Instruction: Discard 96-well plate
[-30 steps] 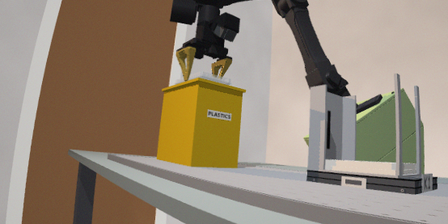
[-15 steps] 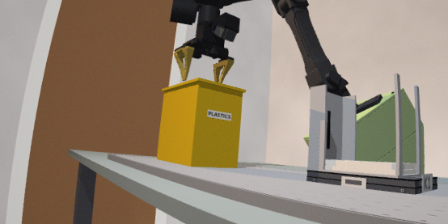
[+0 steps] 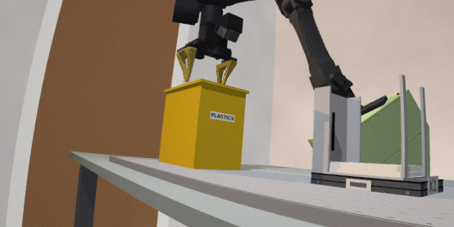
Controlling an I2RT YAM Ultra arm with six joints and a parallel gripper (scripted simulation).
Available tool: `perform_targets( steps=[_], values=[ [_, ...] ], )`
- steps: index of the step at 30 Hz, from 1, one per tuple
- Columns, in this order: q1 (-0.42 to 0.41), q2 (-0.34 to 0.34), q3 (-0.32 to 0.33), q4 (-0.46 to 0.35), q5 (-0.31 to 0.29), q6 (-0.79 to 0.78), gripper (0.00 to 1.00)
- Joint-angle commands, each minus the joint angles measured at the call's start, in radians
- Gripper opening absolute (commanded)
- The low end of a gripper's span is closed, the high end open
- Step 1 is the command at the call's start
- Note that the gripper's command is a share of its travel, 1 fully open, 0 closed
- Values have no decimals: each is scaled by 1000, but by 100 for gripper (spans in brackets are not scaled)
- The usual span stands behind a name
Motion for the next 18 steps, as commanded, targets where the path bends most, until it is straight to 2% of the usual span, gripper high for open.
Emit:
perform_targets(
  steps=[1, 10, 18],
  values=[
    [3, -12, 19, -18, -2, 1, 100],
    [16, -21, 101, -111, 6, 13, 100],
    [17, -21, 103, -114, 6, 13, 100]
  ],
)
